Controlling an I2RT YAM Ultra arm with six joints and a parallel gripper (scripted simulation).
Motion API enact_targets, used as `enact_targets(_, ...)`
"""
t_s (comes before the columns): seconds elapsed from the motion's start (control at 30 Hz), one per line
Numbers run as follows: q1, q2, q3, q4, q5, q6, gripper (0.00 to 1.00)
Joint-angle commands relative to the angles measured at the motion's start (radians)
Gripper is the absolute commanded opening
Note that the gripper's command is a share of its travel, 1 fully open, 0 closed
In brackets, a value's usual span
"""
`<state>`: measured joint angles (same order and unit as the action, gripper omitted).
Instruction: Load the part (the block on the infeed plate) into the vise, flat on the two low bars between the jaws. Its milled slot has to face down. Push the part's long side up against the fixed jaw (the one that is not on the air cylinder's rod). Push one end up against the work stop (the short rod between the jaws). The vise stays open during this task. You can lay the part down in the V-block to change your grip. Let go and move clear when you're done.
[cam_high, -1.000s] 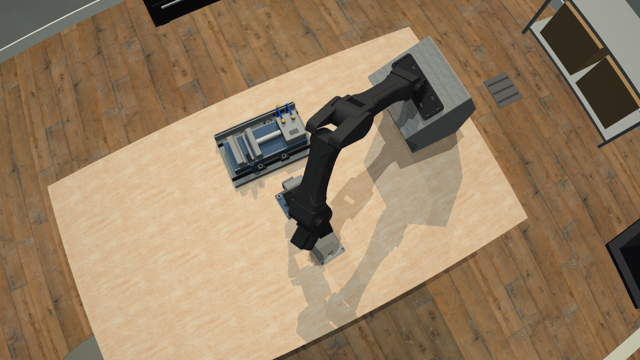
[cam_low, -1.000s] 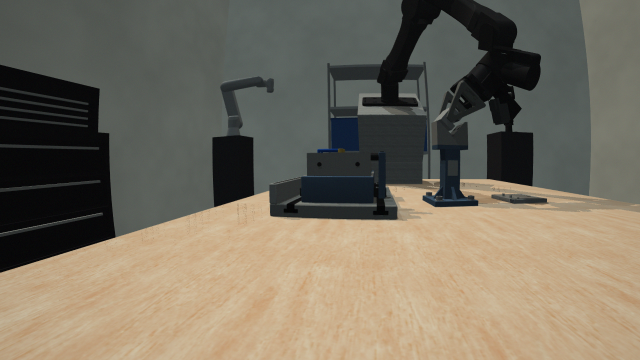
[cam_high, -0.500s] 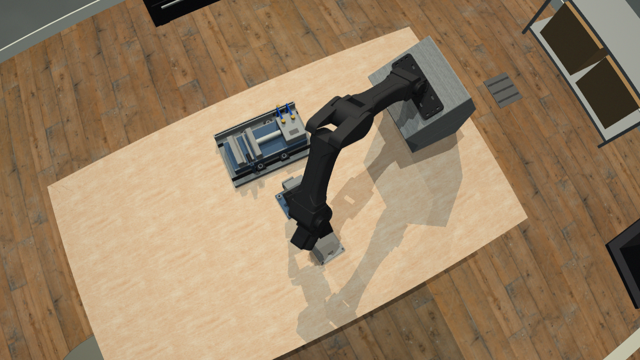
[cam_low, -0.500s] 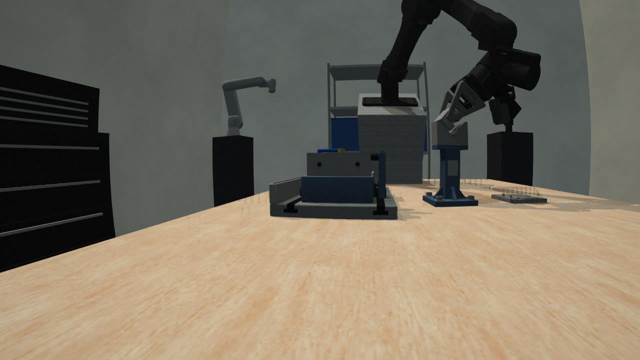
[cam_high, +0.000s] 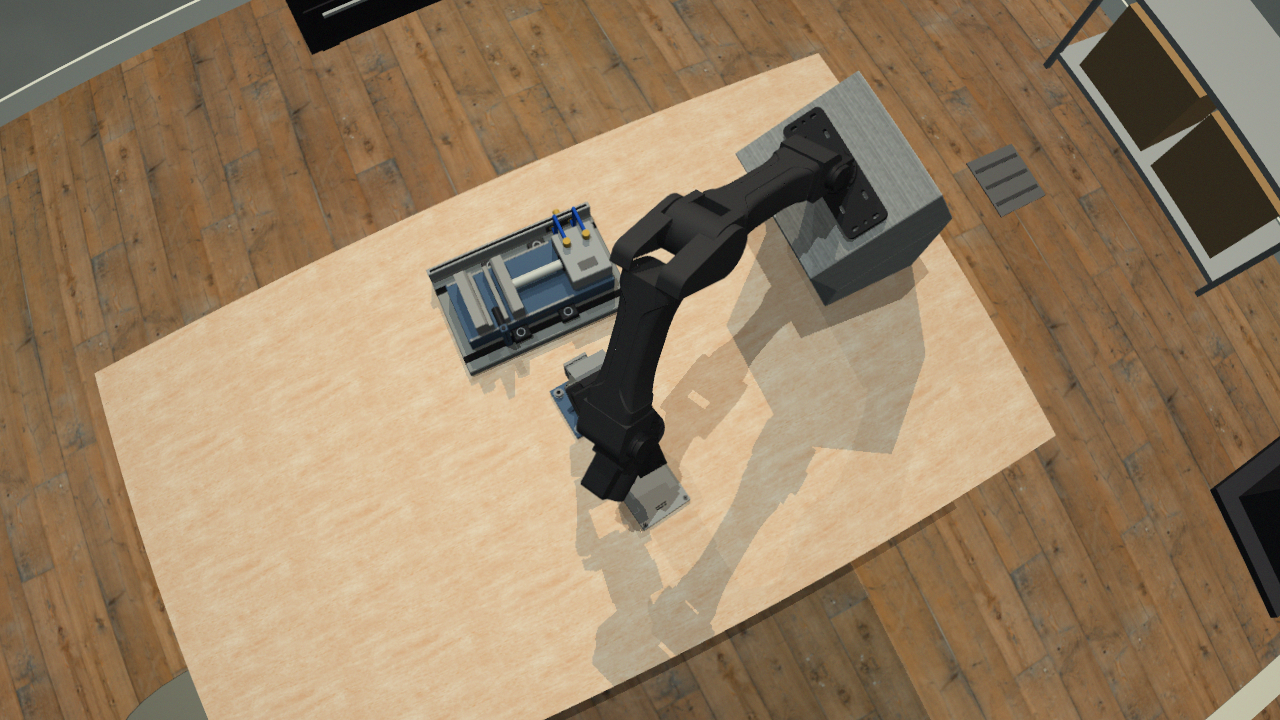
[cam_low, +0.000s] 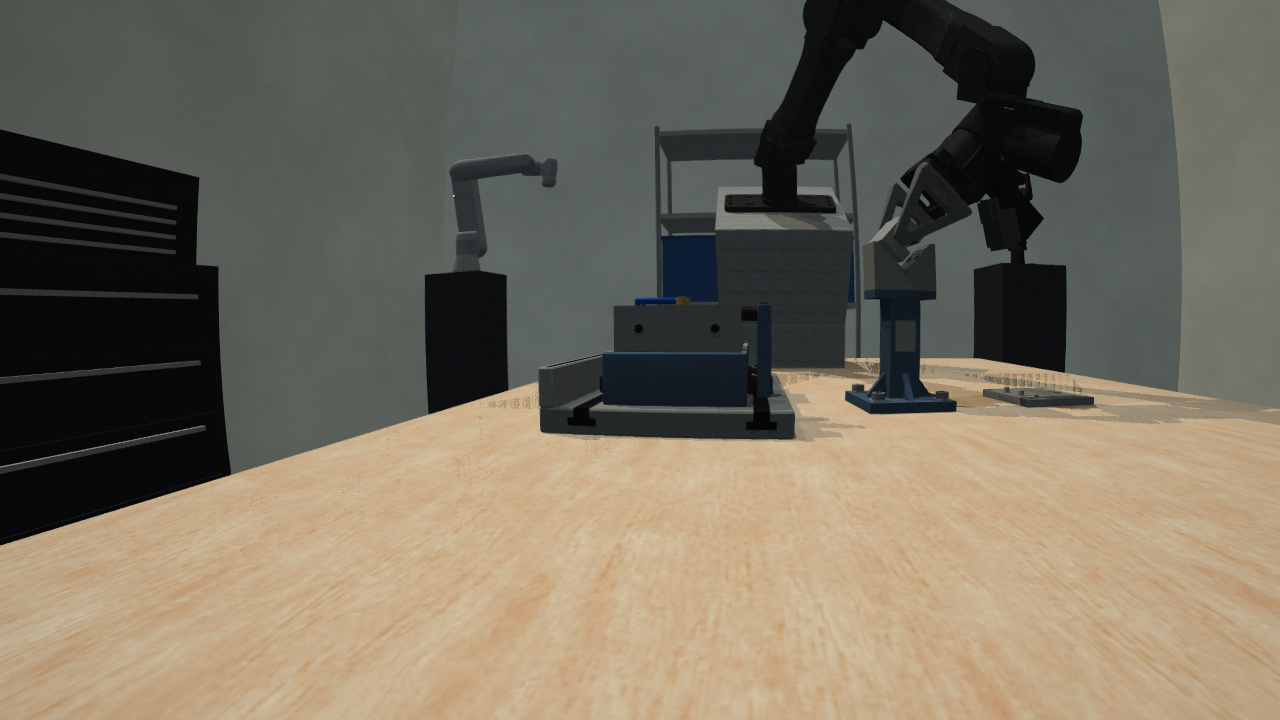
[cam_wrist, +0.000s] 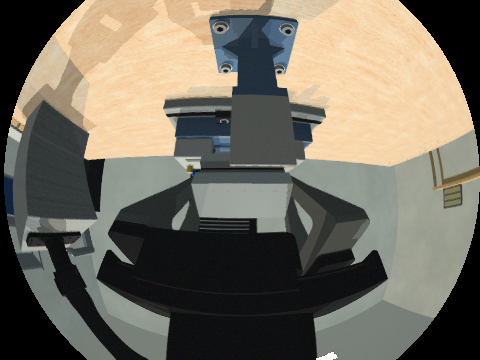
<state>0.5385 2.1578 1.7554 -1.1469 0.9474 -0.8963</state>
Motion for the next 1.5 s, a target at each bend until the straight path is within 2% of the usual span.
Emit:
enact_targets(0.0, 0.017, 0.000, 0.036, -0.029, 0.025, 0.002, 0.00)
enact_targets(0.07, 0.017, -0.016, 0.038, -0.030, 0.025, 0.002, 0.00)
enact_targets(0.2, 0.017, 0.004, 0.042, -0.030, 0.025, 0.001, 0.00)
enact_targets(0.4, 0.016, -0.009, 0.047, -0.031, 0.025, 0.000, 0.00)
enact_targets(0.53, 0.016, 0.018, 0.050, -0.029, 0.025, -0.002, 0.00)
enact_targets(0.63, 0.016, -0.002, 0.054, -0.031, 0.025, -0.002, 0.00)
enact_targets(0.77, 0.016, 0.020, 0.059, -0.031, 0.025, -0.004, 0.00)
enact_targets(1.47, 0.013, 0.030, 0.083, -0.033, 0.025, -0.007, 0.00)
